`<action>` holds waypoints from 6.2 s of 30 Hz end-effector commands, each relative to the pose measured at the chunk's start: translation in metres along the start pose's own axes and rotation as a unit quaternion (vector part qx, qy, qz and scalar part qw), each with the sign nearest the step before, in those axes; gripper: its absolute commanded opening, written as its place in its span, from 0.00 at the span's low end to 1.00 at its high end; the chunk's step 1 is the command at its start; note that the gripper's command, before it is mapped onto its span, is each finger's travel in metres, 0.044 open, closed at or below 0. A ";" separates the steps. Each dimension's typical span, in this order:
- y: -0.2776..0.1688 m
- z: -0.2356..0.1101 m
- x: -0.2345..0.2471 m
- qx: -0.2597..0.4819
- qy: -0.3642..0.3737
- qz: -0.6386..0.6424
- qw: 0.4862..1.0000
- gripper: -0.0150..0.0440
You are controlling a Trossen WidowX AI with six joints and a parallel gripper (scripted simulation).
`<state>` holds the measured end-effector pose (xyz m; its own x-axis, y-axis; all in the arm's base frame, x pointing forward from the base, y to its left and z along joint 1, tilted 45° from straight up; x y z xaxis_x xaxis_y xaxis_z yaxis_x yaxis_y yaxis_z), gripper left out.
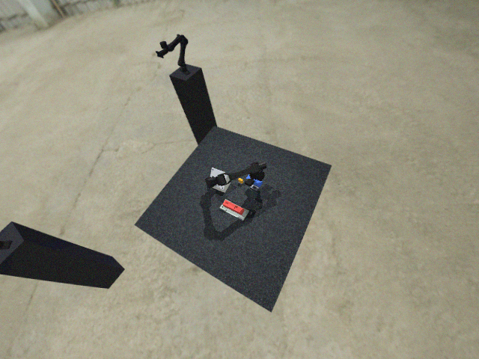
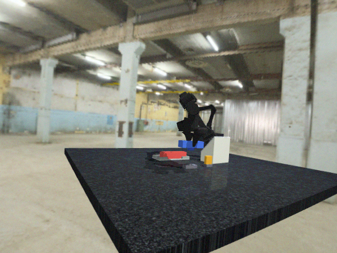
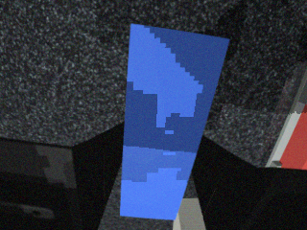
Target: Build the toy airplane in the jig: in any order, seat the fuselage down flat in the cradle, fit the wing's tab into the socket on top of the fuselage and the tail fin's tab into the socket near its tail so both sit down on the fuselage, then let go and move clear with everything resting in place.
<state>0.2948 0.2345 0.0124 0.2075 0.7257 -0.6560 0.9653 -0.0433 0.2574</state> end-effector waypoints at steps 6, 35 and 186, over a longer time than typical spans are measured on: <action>-0.001 -0.030 -0.002 0.005 0.000 0.003 1.000 0.25; 0.033 -0.027 -0.078 0.010 0.008 0.213 0.977 0.25; 0.033 -0.035 -0.253 0.000 -0.008 0.675 0.737 1.00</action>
<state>0.2689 0.0688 0.2071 0.9797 0.0233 0.1989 -0.1211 -0.7216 0.6816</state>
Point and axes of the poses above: the point midway between the two fingers, 35 mm back from their tips, its own z axis out along the fingers, its own x axis across the jaws, y = z × x, the point moved 7 cm from there along -z, back along the fingers, and after that the axes turned 11 degrees about z, right-handed, at the moved point
